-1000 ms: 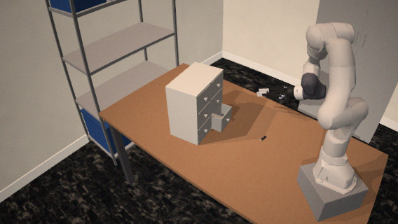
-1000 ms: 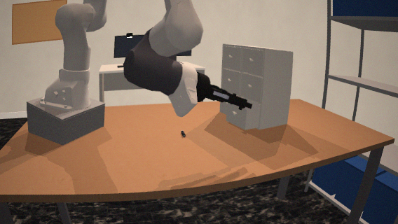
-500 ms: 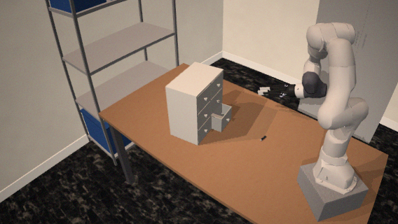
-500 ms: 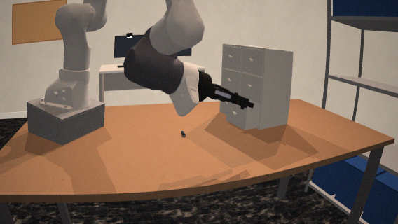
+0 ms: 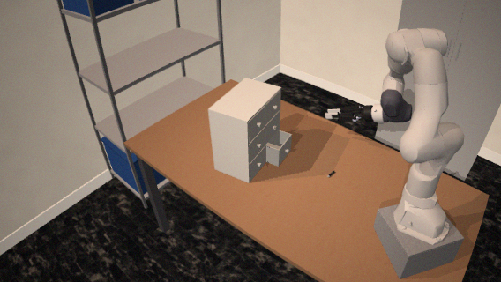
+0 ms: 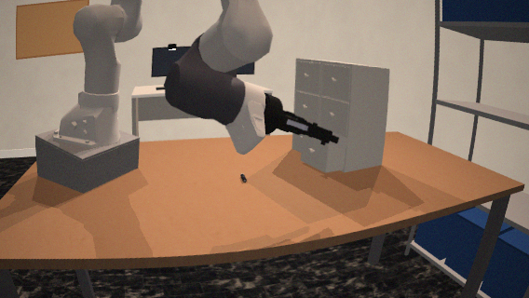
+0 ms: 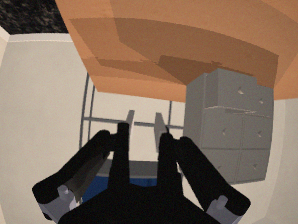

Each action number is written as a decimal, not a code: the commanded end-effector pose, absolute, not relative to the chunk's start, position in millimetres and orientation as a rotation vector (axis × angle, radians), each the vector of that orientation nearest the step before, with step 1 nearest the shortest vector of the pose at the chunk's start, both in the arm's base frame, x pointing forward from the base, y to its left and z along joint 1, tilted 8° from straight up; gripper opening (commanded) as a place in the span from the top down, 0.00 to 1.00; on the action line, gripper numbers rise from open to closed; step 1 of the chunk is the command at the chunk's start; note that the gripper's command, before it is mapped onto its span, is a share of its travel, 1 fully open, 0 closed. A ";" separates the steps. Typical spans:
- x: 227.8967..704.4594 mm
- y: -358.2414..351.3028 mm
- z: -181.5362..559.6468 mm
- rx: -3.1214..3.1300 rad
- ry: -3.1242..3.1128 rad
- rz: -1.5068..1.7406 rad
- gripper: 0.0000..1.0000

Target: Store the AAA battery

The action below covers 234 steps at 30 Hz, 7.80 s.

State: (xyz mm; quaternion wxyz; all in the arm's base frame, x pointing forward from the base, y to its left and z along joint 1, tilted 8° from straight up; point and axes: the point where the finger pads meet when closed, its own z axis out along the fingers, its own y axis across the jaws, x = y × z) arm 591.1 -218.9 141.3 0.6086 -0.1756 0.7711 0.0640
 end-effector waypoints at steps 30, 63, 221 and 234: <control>588.4 -223.0 145.3 -0.404 1.816 0.146 0.80; 530.6 -238.9 193.5 -0.488 2.461 0.010 0.80; 510.5 -2.1 264.0 -0.544 2.979 -0.137 0.00; 514.0 25.0 262.6 -0.544 2.979 -0.137 0.00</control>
